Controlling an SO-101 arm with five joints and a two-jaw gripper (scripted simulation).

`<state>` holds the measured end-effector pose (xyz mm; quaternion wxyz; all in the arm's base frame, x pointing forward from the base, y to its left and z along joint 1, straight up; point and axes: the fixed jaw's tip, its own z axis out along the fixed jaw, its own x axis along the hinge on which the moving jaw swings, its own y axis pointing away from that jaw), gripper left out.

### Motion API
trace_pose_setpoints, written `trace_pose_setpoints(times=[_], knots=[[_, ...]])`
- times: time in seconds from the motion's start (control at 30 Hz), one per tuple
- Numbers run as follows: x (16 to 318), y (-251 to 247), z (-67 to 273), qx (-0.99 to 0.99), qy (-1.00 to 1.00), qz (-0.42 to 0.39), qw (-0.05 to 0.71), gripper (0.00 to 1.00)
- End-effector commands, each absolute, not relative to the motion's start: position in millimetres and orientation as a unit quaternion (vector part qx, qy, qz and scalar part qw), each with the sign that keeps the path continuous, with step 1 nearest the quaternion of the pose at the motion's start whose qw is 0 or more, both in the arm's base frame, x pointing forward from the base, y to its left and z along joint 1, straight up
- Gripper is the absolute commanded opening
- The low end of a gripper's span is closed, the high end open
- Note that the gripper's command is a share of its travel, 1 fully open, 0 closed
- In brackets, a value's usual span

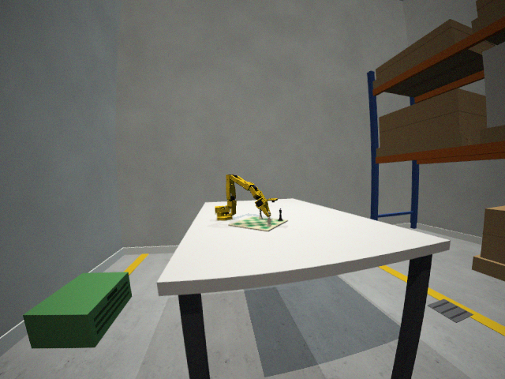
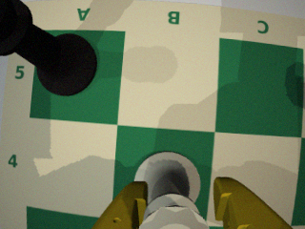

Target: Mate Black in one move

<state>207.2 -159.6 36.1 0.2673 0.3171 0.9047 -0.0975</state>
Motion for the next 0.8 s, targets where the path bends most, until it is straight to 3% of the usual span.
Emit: trace_pose_setpoints(times=[0.0,0.77], knots=[[202.4,-158.9,28.7,0.323,0.907,-0.094,0.255,0.12],[205.2,-152.5,28.6,0.319,0.908,-0.088,0.257,0.12]])
